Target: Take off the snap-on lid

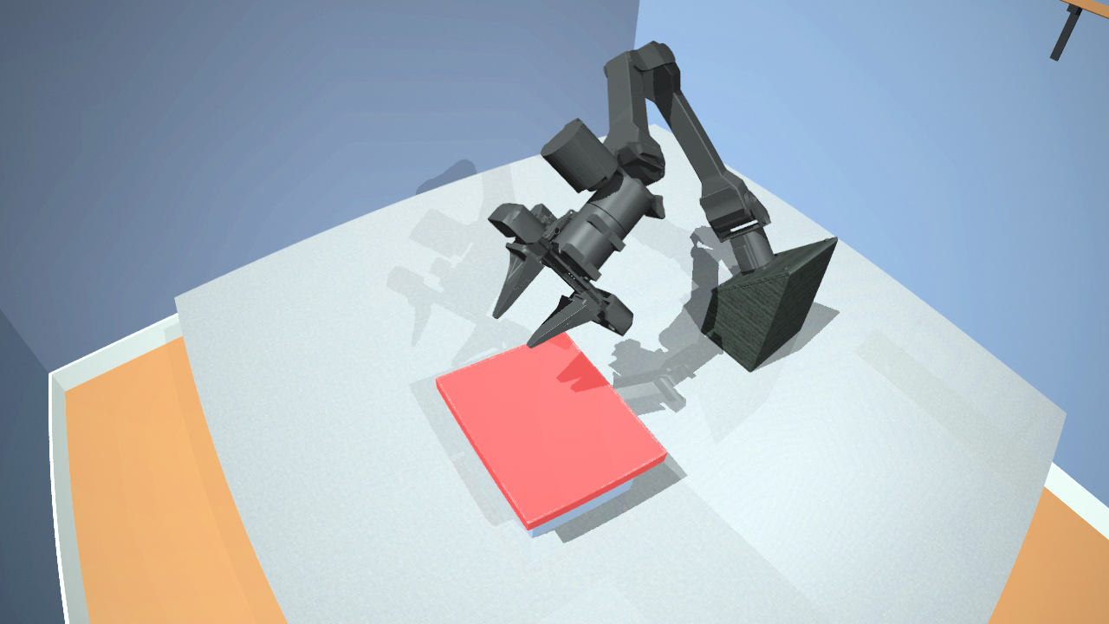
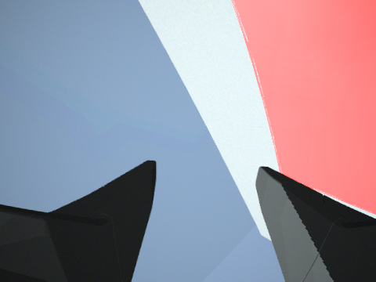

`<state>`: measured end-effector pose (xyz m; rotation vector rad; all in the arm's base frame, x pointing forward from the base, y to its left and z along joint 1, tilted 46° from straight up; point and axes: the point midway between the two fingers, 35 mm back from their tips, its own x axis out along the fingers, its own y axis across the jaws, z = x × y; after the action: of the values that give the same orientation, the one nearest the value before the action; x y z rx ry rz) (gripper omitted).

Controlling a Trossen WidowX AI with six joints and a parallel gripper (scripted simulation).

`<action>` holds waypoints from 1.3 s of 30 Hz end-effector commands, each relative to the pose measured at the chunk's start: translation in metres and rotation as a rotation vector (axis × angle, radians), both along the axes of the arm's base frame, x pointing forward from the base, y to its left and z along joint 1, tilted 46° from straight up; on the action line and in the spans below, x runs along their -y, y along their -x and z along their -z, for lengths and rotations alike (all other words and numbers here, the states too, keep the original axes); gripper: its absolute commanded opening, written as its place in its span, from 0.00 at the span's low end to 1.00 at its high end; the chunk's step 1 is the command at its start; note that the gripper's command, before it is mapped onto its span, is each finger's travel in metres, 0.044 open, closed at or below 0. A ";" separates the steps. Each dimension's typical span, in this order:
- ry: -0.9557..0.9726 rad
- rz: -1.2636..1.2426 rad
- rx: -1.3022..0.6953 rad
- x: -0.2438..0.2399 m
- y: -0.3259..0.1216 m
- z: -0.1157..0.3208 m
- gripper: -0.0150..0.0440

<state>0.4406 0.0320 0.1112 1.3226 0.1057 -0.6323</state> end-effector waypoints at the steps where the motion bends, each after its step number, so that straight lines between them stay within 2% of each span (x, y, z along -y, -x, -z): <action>1: 0.099 0.022 -0.109 -0.024 0.044 0.031 0.65; 9: 0.462 0.018 -0.227 -0.042 0.142 0.064 0.65; 23: 0.472 0.016 -0.228 -0.041 0.144 0.065 0.65; 31: 0.476 0.012 -0.232 -0.001 0.145 0.106 0.65; 39: 0.475 0.017 -0.227 0.003 0.146 0.107 0.65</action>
<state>0.2956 0.0348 0.0087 0.7985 0.1170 -0.7710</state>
